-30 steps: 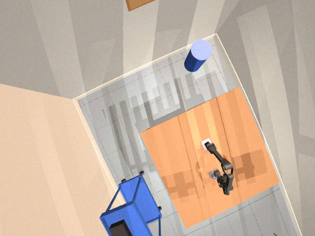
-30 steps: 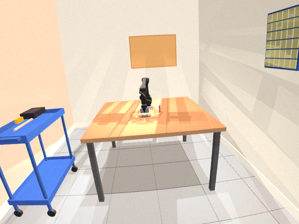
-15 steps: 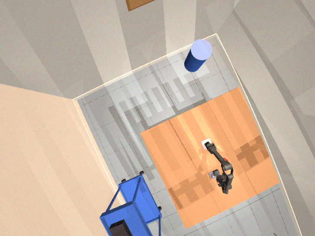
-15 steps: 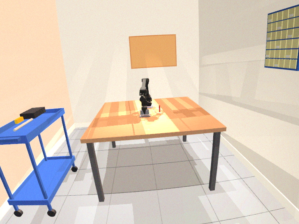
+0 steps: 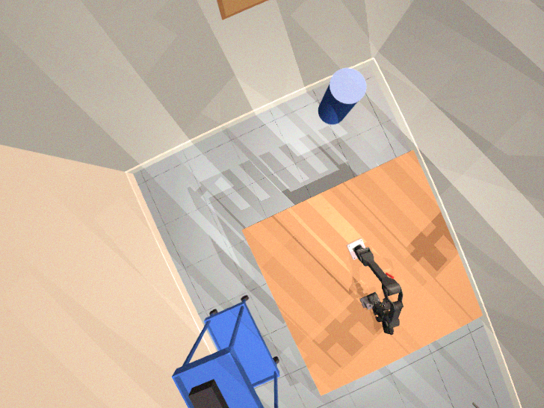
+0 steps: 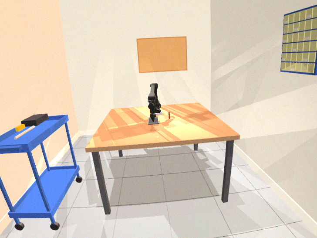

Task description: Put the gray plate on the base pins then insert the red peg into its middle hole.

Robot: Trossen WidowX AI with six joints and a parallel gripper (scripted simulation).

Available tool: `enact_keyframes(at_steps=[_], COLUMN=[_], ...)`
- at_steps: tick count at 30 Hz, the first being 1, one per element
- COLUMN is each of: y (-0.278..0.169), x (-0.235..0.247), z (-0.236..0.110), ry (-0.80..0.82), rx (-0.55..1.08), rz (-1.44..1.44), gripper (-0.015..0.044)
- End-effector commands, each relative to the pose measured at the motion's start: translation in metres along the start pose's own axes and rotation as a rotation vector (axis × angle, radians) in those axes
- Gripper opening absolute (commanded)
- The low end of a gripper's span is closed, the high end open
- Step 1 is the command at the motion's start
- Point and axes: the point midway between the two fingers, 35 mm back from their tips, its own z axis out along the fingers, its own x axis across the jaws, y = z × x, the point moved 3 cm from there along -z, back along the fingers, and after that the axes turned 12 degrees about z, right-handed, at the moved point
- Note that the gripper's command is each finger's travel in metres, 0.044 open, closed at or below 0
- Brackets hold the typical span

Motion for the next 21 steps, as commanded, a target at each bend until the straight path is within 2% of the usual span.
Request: enact_keyframes(at_steps=[1, 14, 21], y=[0.0, 0.0, 0.0], x=[-0.0002, -0.0002, -0.0002], z=[-0.0009, -0.0009, -0.0009], ry=[-0.001, -0.001, -0.001], rx=[0.0, 0.0, 0.0], rz=[0.0, 0.0, 0.0], gripper=[0.0105, 0.044, 0.044])
